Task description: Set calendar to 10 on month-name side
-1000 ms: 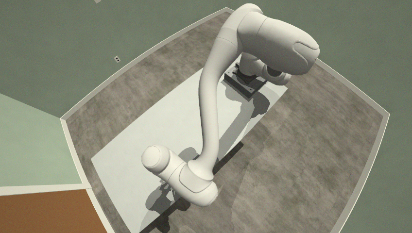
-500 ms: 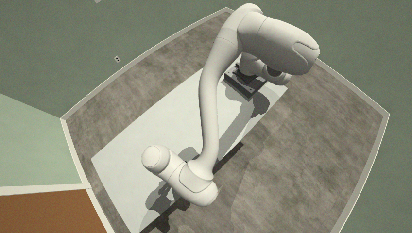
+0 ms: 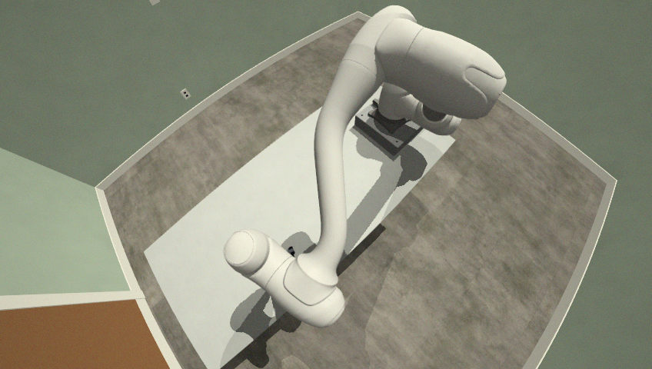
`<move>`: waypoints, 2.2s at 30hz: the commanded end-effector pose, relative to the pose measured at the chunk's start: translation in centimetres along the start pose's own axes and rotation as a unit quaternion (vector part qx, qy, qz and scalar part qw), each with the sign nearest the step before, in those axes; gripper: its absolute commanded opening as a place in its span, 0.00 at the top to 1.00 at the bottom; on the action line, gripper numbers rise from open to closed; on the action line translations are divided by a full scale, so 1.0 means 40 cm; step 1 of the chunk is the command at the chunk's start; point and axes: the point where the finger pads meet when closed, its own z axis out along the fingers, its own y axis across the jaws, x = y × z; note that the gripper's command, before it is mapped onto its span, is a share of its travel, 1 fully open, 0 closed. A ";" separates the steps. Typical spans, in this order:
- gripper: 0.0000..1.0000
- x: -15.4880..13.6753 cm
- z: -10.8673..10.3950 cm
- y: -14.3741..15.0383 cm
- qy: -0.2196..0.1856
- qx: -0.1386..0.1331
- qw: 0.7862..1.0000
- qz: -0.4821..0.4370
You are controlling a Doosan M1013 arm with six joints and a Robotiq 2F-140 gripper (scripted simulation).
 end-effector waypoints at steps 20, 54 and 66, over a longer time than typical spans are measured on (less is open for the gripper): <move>0.76 0.000 -0.001 0.000 -0.004 -0.001 0.973 -0.231; 0.76 0.000 0.124 0.000 -0.004 -0.001 0.973 -0.231; 0.76 -0.001 0.163 0.000 -0.004 -0.001 0.973 -0.231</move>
